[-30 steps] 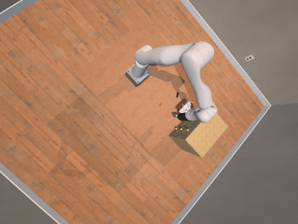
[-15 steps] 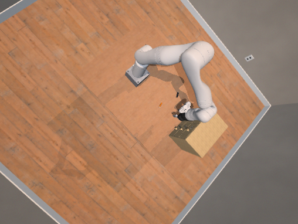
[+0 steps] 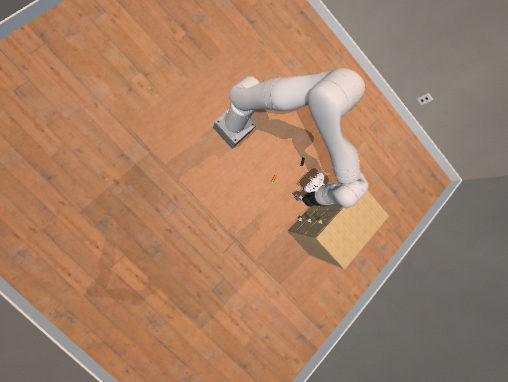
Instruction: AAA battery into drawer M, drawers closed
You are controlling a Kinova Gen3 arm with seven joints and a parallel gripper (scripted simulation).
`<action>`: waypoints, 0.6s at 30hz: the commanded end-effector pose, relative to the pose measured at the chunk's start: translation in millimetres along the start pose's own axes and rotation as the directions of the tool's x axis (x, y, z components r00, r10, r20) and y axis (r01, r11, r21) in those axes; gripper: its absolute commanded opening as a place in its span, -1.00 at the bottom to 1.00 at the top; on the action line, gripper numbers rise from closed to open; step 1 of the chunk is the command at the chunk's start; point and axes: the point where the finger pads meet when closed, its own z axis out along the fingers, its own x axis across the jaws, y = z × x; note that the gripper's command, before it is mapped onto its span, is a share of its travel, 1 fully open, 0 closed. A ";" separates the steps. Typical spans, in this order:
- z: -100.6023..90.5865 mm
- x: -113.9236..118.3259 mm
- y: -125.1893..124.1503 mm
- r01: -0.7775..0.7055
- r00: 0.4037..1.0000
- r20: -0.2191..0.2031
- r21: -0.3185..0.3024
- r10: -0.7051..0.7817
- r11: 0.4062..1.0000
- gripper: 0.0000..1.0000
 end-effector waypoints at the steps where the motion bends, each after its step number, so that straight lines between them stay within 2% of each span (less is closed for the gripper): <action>1: -0.6 -0.2 0.1 0.000 1.000 0.000 -0.008 0.000 1.000 1.00; 18: 5.0 -0.2 3.8 0.000 1.000 0.000 -0.066 0.000 0.998 1.00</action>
